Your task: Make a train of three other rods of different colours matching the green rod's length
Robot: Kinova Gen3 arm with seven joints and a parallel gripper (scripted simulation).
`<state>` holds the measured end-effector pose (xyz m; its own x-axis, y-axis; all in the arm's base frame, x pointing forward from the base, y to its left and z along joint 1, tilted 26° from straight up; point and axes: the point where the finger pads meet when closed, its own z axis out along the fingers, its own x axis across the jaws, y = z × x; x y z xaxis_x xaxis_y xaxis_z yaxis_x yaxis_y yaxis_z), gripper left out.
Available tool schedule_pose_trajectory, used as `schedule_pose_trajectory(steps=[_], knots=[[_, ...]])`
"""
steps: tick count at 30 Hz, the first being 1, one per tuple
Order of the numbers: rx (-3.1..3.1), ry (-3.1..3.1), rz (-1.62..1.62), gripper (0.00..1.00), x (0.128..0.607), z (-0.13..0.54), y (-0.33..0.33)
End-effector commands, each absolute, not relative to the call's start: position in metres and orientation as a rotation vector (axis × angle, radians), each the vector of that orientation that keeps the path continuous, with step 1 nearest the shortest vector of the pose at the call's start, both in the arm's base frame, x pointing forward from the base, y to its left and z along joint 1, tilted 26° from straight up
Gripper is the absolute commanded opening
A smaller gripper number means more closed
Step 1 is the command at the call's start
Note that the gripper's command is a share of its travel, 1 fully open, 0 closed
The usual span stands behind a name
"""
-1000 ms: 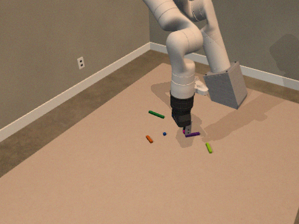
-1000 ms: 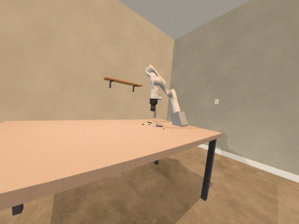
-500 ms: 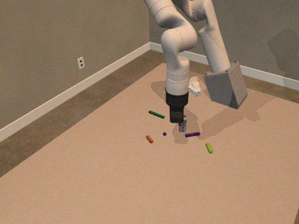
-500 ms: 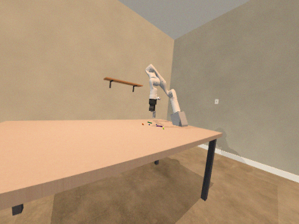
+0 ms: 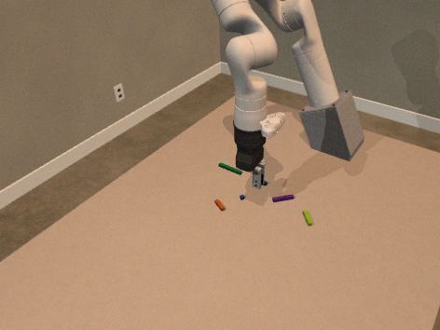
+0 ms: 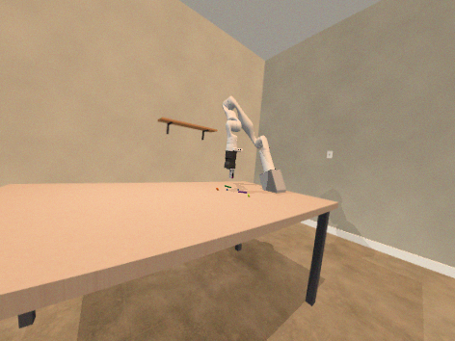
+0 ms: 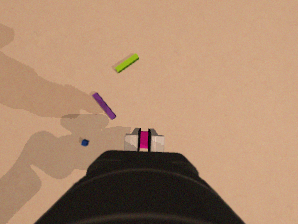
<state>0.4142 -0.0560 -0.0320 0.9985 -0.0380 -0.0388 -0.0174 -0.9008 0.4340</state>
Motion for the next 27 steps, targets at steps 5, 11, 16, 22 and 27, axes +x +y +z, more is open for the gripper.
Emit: schedule_pose_trajectory(steps=[5, 11, 16, 22, 27], knots=[[2.671, -0.329, 0.012, 0.24, 0.409, -0.019, -0.072], [2.648, -0.491, 0.048, 0.24, 0.405, -0.014, -0.08], [2.618, -0.645, 0.081, 0.24, 0.401, -0.01, -0.087], [2.593, -0.751, 0.104, 0.24, 0.398, -0.007, -0.093], [2.587, -0.775, 0.109, 0.24, 0.398, -0.006, -0.094]])
